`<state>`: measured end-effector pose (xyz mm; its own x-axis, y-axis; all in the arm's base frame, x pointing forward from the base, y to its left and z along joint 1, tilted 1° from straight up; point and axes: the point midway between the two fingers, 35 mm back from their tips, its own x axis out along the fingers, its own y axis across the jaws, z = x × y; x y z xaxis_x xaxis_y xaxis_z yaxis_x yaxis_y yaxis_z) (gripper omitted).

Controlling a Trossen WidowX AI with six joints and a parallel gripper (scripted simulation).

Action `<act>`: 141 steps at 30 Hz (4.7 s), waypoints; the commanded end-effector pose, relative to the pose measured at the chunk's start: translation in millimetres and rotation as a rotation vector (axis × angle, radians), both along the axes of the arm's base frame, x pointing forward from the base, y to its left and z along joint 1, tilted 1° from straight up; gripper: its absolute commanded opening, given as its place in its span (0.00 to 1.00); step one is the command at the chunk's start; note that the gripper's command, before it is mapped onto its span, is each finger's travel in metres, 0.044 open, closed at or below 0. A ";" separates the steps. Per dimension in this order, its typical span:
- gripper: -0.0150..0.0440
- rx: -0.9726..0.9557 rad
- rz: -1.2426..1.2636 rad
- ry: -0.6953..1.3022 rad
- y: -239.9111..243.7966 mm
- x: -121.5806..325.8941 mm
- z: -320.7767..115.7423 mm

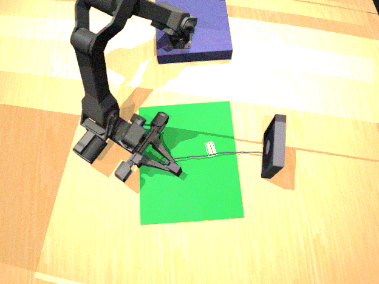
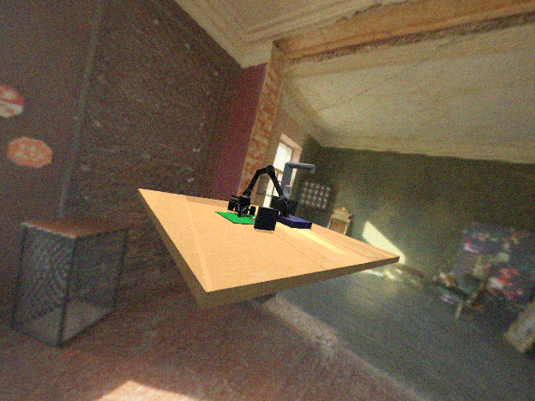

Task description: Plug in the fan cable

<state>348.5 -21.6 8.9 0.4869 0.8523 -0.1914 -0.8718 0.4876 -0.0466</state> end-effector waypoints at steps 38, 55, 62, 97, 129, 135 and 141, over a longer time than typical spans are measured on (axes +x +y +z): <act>0.43 0.000 0.000 0.000 0.0 0.0 0.1; 0.49 0.000 0.000 0.000 0.0 0.0 0.1; 0.49 0.000 0.000 0.000 0.0 0.0 0.1; 0.49 -0.038 -0.012 0.023 -55.3 -30.1 26.8; 1.00 -0.199 0.239 0.246 -45.3 -54.1 59.6; 1.00 -0.301 0.294 0.338 -38.6 -56.4 60.2; 1.00 -0.414 0.324 0.425 -34.5 -57.5 61.6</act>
<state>289.8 -56.5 68.6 0.0668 0.8053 -0.5892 -0.9572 0.2185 0.1901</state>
